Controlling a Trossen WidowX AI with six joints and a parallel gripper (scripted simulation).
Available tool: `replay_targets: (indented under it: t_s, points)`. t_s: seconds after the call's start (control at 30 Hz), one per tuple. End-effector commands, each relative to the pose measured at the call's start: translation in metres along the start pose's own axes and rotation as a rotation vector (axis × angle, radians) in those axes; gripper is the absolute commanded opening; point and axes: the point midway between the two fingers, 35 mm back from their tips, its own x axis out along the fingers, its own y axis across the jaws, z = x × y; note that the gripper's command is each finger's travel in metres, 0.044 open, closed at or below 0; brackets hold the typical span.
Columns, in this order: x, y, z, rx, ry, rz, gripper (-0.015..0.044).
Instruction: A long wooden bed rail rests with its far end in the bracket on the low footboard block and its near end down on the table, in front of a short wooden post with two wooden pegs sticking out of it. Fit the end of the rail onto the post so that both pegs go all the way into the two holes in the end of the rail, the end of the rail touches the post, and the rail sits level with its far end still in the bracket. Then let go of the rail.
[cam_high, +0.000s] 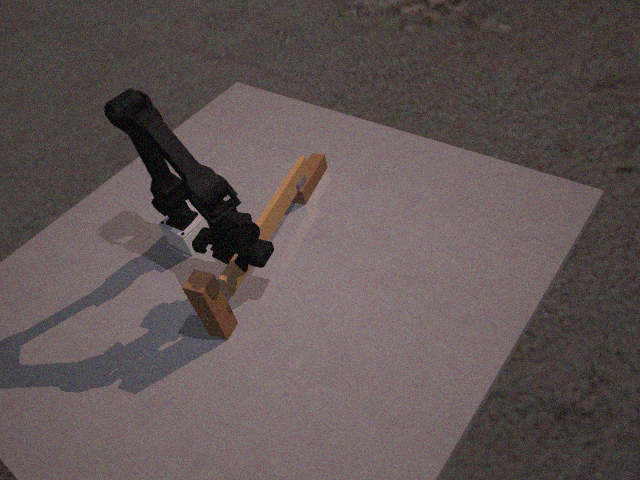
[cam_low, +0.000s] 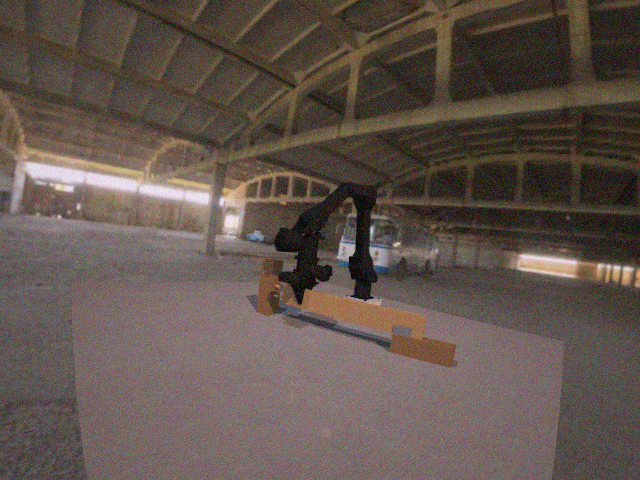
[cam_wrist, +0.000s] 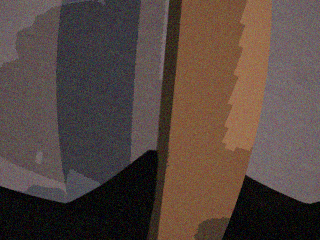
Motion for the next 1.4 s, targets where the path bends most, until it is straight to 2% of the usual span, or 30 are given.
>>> replay_targets:
  t_s: [0.0,1.37]
  points:
    - [-0.002,-0.002,-0.003,-0.004,0.003,-0.006,0.0]
    - [-0.003,-0.005,-0.015,-0.004,0.004,-0.007,0.0]
